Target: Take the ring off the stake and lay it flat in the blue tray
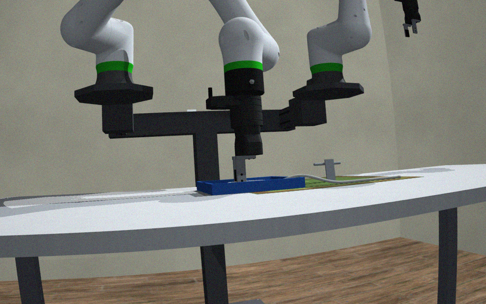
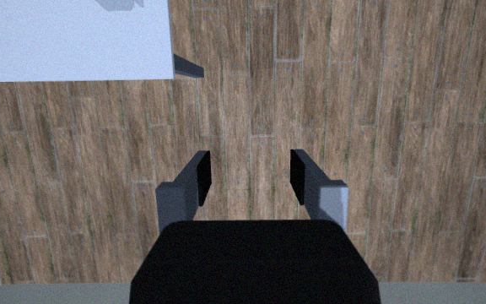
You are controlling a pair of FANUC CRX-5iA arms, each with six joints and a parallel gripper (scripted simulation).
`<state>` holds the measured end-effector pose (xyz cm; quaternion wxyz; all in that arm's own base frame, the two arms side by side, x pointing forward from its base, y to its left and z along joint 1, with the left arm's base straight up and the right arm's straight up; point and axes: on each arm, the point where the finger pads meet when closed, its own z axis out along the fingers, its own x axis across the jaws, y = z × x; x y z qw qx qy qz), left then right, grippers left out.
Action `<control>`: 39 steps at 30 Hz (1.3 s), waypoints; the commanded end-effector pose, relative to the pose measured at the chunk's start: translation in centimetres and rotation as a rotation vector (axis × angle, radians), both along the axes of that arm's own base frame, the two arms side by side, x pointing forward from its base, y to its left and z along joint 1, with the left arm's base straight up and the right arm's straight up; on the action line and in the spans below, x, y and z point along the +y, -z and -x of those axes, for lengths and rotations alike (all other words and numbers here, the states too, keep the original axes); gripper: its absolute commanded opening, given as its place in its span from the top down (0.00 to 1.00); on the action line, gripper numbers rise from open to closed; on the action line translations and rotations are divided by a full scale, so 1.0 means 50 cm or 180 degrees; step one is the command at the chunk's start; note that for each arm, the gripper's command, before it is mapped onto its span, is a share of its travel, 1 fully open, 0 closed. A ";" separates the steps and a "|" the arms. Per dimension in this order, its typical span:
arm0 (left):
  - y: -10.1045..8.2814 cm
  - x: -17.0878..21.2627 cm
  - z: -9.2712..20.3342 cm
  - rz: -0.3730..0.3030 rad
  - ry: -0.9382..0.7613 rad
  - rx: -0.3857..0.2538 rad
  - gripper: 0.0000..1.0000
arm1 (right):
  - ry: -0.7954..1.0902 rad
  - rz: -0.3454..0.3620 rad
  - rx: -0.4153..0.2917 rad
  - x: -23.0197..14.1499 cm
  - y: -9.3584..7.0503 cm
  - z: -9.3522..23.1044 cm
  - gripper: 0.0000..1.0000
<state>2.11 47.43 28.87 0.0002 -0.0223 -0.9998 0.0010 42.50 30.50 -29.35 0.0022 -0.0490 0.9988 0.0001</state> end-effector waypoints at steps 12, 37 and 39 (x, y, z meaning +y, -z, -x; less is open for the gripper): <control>-0.002 0.000 0.000 -0.0006 0.0000 -0.0001 0.00 | -0.0001 -0.0005 -0.0005 0.002 -0.002 -0.002 0.44; -0.002 0.000 0.000 -0.0006 0.0000 -0.0001 0.00 | -0.0001 -0.0005 -0.0005 0.002 -0.002 -0.002 0.44; -0.002 0.000 0.000 -0.0006 0.0000 -0.0001 0.00 | -0.0001 -0.0005 -0.0005 0.002 -0.002 -0.002 0.44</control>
